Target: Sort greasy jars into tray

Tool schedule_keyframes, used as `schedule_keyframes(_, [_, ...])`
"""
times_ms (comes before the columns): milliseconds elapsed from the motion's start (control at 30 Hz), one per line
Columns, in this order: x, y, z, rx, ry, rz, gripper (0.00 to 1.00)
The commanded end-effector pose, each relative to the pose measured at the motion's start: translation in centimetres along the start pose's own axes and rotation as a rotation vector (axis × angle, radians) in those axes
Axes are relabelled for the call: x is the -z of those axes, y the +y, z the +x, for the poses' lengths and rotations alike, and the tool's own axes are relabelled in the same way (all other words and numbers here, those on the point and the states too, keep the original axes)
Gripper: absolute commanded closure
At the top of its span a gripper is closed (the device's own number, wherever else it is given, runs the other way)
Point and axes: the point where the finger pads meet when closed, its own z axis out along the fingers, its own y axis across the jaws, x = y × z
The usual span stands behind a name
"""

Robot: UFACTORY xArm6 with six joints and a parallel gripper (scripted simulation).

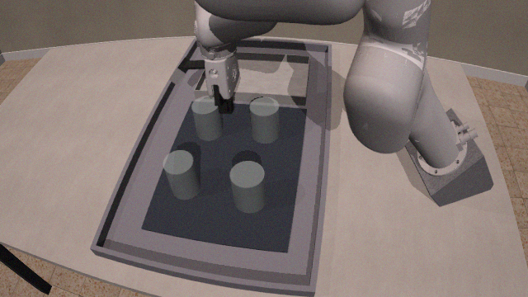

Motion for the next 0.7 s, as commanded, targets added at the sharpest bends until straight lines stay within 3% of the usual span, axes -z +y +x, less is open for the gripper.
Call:
schedule_keyframes(0, [0.09, 0.02, 0.17, 0.001, 0.003, -0.001, 1.00])
schedule_keyframes(667, [0.13, 0.02, 0.39, 0.001, 0.003, -0.001, 1.00])
